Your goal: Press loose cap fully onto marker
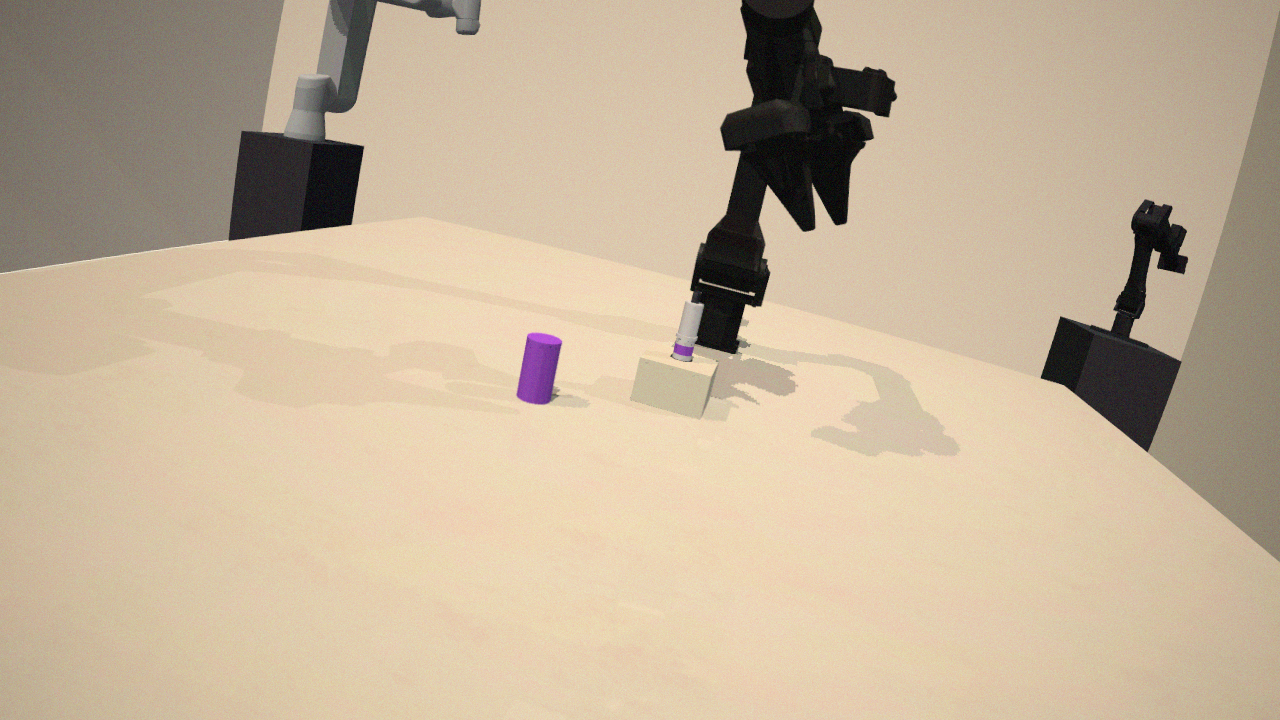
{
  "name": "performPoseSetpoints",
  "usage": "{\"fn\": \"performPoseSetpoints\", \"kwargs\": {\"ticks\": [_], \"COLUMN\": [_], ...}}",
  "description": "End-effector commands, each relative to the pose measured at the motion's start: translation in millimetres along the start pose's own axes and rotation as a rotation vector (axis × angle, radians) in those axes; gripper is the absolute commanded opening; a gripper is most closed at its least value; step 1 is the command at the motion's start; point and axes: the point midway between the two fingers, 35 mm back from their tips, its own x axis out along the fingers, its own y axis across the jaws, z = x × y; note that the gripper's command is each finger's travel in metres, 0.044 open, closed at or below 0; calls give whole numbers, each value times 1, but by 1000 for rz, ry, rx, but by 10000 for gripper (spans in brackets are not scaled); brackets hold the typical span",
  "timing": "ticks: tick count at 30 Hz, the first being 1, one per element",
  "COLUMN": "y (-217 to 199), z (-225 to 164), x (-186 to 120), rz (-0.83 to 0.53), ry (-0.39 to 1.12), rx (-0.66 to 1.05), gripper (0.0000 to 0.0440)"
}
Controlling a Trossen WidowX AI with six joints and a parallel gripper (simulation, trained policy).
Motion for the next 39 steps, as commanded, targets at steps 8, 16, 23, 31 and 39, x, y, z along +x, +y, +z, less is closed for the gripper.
{"fn": "performPoseSetpoints", "kwargs": {"ticks": [8, 16, 23, 31, 39], "y": [-32, -55, -73, -92, -110], "z": [-24, -45, -65, -87, -109], "x": [-3, -7, -9, -11, -11], "rz": [-20, -36, -46, -54, -58], "ry": [50, 89, 126, 170, 214], "rx": [38, 66, 89, 112, 129], "gripper": [332, 331, 330, 329, 327]}}
